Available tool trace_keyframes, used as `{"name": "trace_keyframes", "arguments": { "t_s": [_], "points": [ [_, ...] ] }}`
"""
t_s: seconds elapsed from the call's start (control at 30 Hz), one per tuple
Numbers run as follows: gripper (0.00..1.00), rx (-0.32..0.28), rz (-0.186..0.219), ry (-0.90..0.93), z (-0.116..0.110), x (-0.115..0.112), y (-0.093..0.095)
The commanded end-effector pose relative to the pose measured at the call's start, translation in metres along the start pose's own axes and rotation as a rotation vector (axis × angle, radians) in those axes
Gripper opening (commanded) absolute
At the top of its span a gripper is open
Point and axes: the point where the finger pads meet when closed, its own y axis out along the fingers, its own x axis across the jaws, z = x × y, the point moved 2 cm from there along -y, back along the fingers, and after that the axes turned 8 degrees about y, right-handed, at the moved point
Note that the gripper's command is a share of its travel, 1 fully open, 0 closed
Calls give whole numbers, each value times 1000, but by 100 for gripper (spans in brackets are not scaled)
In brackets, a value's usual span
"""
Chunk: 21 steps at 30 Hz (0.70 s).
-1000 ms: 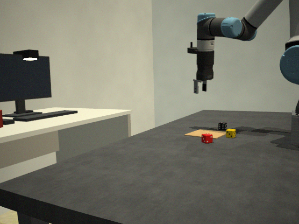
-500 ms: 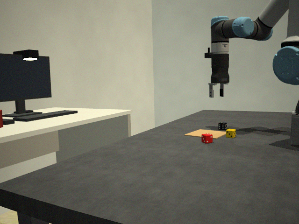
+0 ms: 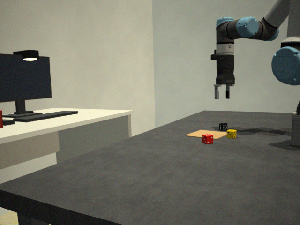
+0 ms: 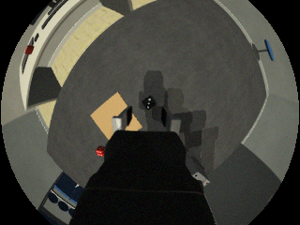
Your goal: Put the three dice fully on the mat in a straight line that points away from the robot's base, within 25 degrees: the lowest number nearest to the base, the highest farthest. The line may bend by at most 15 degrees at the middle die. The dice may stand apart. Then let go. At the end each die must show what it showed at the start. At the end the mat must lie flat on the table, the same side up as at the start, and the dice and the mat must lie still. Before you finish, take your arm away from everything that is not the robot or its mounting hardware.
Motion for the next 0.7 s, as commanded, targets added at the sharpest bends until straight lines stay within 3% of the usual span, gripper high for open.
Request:
{"name": "trace_keyframes", "arguments": {
  "t_s": [0.0, 0.67],
  "points": [
    [100, -2, 2, 7, -1, 1, 0],
    [100, -3, 1, 7, -1, 1, 7]
  ]
}}
